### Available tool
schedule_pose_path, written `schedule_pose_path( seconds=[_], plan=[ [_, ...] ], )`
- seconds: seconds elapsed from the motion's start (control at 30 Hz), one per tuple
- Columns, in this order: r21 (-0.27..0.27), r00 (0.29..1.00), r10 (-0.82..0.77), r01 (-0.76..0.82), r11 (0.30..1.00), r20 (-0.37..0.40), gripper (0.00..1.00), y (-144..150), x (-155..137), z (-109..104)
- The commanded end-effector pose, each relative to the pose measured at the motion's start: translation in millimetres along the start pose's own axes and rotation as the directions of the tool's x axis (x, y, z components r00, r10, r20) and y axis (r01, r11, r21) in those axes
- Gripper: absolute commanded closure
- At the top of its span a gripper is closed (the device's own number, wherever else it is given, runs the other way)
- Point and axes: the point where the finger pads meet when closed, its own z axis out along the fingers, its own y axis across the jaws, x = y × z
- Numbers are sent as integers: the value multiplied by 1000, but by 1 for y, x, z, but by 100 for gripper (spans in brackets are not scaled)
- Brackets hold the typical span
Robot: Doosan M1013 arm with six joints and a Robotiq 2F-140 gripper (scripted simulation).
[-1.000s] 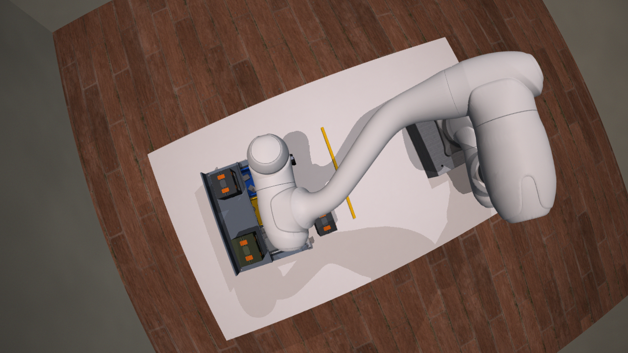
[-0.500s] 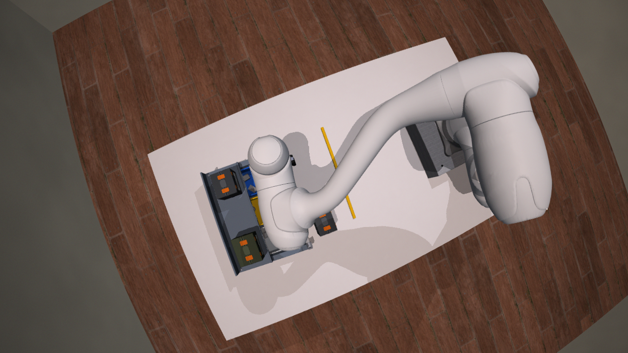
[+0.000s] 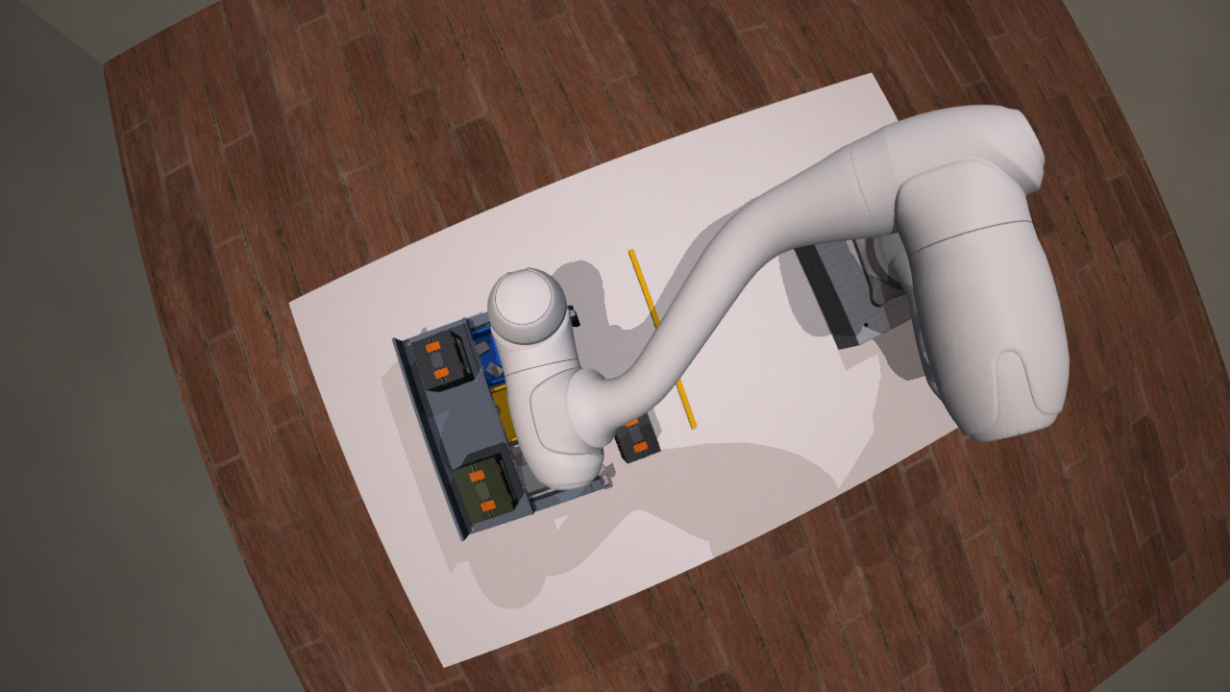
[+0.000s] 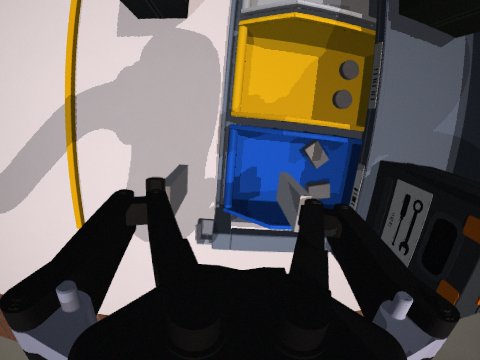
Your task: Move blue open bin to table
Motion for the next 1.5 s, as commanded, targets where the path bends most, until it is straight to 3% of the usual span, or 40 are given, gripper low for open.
schedule_pose_path(
  seconds=[0.0,0.07,1.47],
  plan=[
    [1,1000,-1,1,1000,1,43,-2,0,22],
    [1,1000,-1,1,1000,1,43,-3,0,40],
    [1,1000,-1,1,1000,1,43,-2,0,35]
  ],
)
